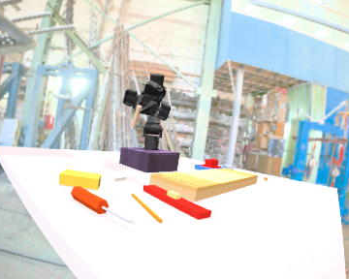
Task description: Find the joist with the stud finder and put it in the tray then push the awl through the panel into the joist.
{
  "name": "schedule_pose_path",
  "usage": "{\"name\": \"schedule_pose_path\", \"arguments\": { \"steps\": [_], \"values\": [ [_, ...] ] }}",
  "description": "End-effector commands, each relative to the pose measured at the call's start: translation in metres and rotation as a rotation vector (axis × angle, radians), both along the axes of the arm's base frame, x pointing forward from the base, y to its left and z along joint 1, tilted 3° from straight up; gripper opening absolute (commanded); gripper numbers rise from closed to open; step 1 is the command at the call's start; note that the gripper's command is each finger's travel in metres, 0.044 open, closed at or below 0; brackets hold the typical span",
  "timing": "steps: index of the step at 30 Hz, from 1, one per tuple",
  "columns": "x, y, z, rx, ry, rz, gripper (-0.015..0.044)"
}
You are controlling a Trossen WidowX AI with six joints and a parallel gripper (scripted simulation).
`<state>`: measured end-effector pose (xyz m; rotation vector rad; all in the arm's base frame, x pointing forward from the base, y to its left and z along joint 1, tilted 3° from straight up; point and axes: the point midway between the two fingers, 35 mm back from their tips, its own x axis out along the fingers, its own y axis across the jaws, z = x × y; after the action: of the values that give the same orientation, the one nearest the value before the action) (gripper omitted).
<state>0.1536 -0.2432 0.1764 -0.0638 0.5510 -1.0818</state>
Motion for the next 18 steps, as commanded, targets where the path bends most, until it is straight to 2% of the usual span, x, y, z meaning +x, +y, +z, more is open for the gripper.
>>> {"name": "schedule_pose_path", "arguments": {
  "steps": [1,7,8,18],
  "values": [
    [-0.008,0.003,0.007,-0.058,-0.091,-0.037,0.0000],
    [-0.020,0.009,0.012,-0.127,-0.216,-0.079,0.0000],
    [-0.012,0.006,0.006,-0.081,-0.140,-0.048,0.0000],
    [0.033,0.012,-0.007,0.015,-0.012,0.232,0.0000]
  ]
}}
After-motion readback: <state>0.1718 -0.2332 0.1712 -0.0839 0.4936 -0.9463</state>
